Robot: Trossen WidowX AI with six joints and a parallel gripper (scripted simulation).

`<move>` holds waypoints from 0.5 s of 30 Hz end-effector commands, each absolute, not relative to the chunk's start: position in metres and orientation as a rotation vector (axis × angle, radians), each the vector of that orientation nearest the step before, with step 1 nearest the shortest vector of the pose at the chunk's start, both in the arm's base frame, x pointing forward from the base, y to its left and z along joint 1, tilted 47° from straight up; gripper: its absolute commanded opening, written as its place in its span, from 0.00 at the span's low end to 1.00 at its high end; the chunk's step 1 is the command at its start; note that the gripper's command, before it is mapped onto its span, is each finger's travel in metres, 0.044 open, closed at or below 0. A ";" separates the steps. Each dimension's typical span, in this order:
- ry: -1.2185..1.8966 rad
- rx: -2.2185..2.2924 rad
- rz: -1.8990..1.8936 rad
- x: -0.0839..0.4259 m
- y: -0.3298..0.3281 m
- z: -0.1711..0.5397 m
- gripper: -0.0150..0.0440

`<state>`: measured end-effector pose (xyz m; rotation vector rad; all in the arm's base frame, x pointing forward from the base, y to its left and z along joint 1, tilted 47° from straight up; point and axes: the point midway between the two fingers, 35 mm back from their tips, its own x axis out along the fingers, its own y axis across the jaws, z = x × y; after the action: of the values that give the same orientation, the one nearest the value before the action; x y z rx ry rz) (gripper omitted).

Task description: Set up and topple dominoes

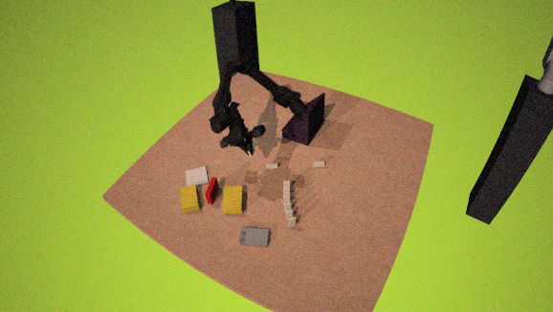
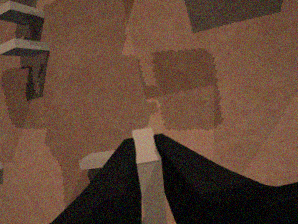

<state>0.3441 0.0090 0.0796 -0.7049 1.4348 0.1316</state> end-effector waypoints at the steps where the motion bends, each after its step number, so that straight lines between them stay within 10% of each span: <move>1: 1.385 -0.662 0.186 0.346 0.009 0.075 0.30; 15: 1.121 -0.550 0.363 0.354 0.002 0.067 0.30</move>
<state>0.3533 0.0025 0.0668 -0.5595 1.1737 0.3313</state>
